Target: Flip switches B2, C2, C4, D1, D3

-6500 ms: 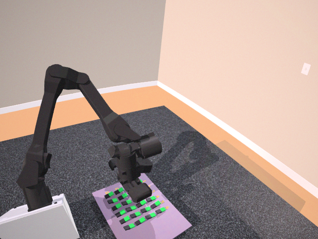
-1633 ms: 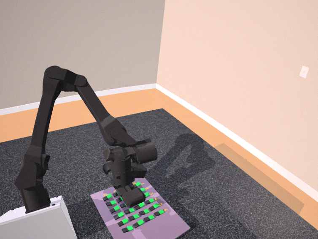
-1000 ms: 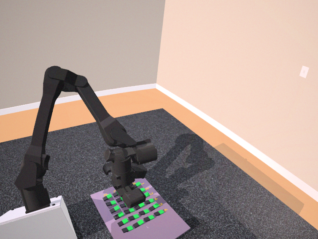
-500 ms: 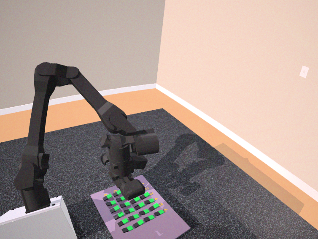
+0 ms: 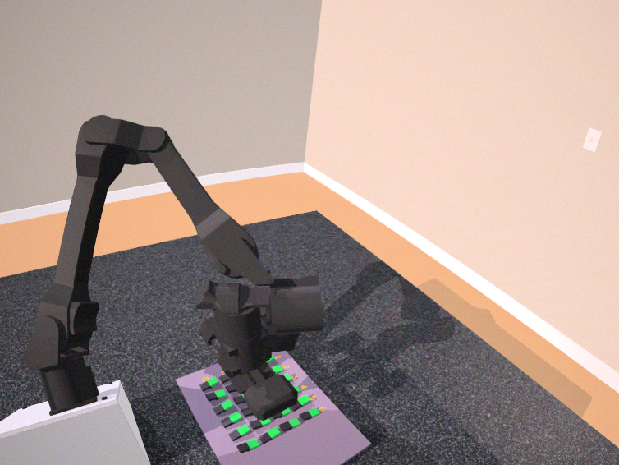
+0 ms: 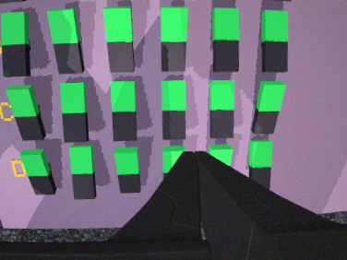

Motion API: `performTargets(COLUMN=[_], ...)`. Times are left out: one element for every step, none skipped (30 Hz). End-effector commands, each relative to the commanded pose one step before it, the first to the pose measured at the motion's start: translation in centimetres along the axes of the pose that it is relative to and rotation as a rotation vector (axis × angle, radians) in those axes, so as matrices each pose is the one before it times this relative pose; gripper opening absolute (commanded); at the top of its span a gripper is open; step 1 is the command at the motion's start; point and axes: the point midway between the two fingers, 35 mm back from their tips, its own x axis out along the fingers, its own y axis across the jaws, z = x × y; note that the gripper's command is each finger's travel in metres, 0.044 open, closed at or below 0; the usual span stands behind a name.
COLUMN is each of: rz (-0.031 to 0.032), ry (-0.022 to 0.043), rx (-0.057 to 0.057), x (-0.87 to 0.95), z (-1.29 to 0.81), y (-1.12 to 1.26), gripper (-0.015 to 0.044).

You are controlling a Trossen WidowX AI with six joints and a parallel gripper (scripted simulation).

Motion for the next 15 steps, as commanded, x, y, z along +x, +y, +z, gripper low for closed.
performTargets(rz=[0.01626,0.00045,0.00000,0.00000,0.00000,0.00000,0.00008,0.00029,0.00039,0.00015,0.00000,0.00000,0.00000,-0.00001,-0.00001], ry=[0.00687,-0.00139,0.00000,0.00000,0.00000,0.00000,0.00000,0.00001,0.00002,0.00001,0.00000,0.00000,0.00000,0.00000,0.00000], rx=[0.0035,0.0000,0.0000,0.0000,0.0000,0.0000,0.0000,0.0000,0.0000,0.0000,0.0000,0.0000,0.0000,0.0000,0.0000], x=[2.794,0.186,0.000,0.000,0.000,0.000,0.125,0.374,0.371,0.123,0.000,0.000,0.026,0.054,0.074], z=[-0.689,-0.024,0.000,0.000,0.000,0.000,-0.005,-0.017,-0.023,-0.009,0.000,0.000,0.000,0.000,0.000], y=[0.297,0.015,0.000,0.000,0.000,0.000,0.002,0.008,0.012,0.005,0.000,0.000,0.000,-0.001,-0.001], gripper=[0.0000,0.0000,0.0000,0.0000,0.0000,0.0000,0.0000,0.0000,0.0000,0.0000,0.0000,0.0000,0.0000,0.0000,0.0000])
